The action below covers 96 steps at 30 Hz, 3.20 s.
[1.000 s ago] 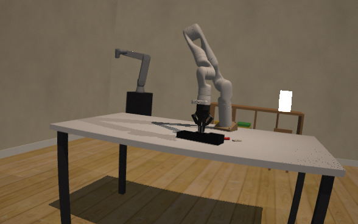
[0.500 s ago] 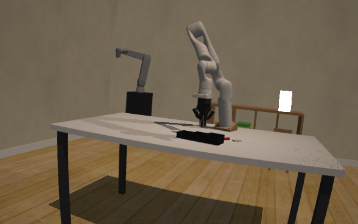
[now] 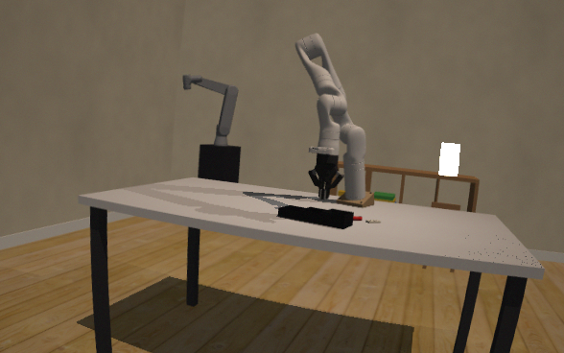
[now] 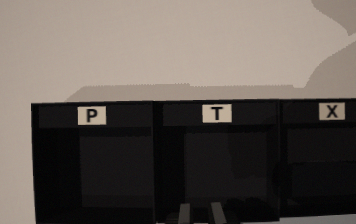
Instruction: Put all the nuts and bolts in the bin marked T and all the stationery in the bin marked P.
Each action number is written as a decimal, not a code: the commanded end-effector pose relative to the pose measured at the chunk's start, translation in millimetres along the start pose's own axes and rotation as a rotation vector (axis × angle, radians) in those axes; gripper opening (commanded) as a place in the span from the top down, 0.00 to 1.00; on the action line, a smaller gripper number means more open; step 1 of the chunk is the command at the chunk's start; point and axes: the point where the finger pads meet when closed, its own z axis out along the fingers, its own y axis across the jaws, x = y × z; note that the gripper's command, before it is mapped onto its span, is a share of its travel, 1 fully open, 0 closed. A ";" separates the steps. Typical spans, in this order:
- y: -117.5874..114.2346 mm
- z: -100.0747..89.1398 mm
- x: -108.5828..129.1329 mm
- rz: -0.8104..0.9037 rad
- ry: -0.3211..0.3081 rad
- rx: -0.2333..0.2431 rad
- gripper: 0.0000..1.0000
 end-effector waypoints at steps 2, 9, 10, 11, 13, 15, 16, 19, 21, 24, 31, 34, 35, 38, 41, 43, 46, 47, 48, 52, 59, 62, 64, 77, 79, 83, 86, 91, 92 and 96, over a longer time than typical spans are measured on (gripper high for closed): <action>-27.7 -0.4 3.3 -0.012 0.004 0.000 0.91; -52.8 -0.5 4.3 -0.012 0.004 0.000 0.91; -57.1 -0.6 4.5 -0.012 0.004 0.000 0.91; -57.1 -0.6 4.5 -0.012 0.004 0.000 0.91; -57.8 -0.8 4.4 -0.013 0.005 0.001 0.91; -58.1 -0.9 4.4 -0.014 0.005 0.001 0.91; -58.3 -0.9 4.6 -0.014 0.005 0.002 0.91; -59.9 5.6 3.3 -0.015 0.006 0.009 0.91; -59.8 11.2 2.7 -0.016 0.005 0.009 0.91; -59.9 16.5 2.6 -0.016 0.005 0.009 0.91; -60.1 32.5 2.5 -0.016 0.004 0.009 0.91; -60.2 40.5 2.4 -0.016 0.004 0.009 0.91; -60.3 43.1 2.4 -0.017 0.004 0.009 0.91; -60.4 51.1 2.3 -0.017 0.004 0.010 0.91; -60.4 56.4 2.3 -0.017 0.004 0.010 0.91; -60.4 59.0 2.3 -0.017 0.004 0.010 0.91; -59.2 59.8 1.9 -0.017 0.003 0.006 0.91; -59.1 59.8 2.0 -0.017 0.003 0.005 0.91; -59.5 59.7 2.0 -0.016 0.003 0.006 0.91; -59.5 58.1 3.2 -0.018 0.004 0.006 0.91; -59.5 58.1 3.2 -0.018 0.004 0.006 0.91; -59.5 58.1 3.2 -0.018 0.004 0.006 0.91; -59.5 58.1 3.2 -0.018 0.004 0.006 0.91; -59.5 58.1 3.2 -0.018 0.004 0.006 0.91; -59.5 58.1 3.2 -0.018 0.004 0.006 0.91; -59.5 58.1 3.2 -0.018 0.004 0.006 0.91; -59.5 58.1 3.2 -0.018 0.004 0.006 0.91; -59.5 58.1 3.2 -0.018 0.004 0.006 0.91; -59.5 58.1 3.2 -0.018 0.004 0.006 0.91; -59.2 56.7 0.8 -0.018 -0.001 0.006 0.91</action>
